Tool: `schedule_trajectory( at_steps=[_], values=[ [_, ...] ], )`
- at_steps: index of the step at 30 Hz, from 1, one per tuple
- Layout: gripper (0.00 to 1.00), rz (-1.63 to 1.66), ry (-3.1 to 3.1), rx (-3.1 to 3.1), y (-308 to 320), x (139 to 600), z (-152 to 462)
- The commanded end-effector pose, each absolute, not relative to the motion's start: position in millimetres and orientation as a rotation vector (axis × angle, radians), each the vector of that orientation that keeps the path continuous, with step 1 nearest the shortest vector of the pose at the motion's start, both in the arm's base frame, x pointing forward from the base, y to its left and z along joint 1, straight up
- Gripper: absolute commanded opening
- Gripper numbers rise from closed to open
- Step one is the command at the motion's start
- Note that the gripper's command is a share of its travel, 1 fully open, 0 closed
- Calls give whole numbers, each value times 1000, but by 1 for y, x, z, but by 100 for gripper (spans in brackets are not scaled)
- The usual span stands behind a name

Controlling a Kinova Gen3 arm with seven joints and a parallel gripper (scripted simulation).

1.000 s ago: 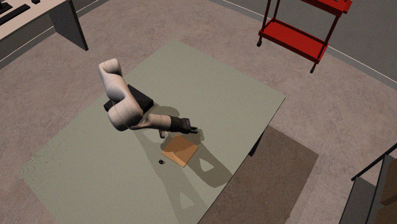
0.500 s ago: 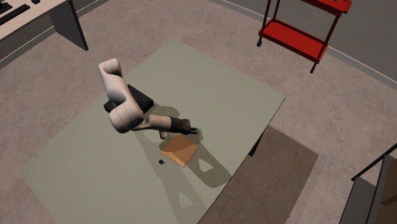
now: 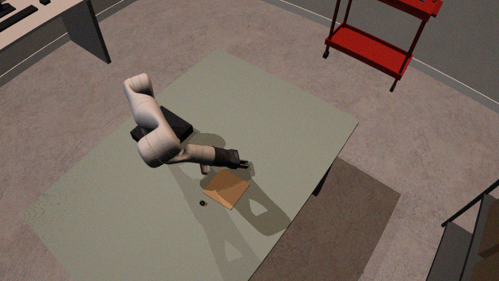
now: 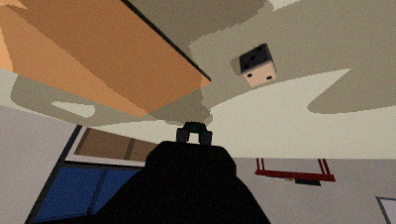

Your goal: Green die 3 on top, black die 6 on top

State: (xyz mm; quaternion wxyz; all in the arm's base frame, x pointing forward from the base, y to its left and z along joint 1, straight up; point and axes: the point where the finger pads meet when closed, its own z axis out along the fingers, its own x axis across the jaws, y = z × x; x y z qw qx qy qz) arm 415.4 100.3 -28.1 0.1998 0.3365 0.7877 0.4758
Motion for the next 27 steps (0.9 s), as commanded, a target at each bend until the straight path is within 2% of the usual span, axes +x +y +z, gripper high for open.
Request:
schedule_trajectory(
  at_steps=[1, 23, 24, 26, 27],
  values=[
    [34, 1331, 2201, 939, 100, 416, -27],
    [34, 1331, 2201, 939, 100, 416, -27],
    [40, 1331, 2201, 939, 100, 416, -27],
    [40, 1331, 2201, 939, 100, 416, -27],
    [46, 1331, 2201, 939, 100, 416, -27]
  ],
)
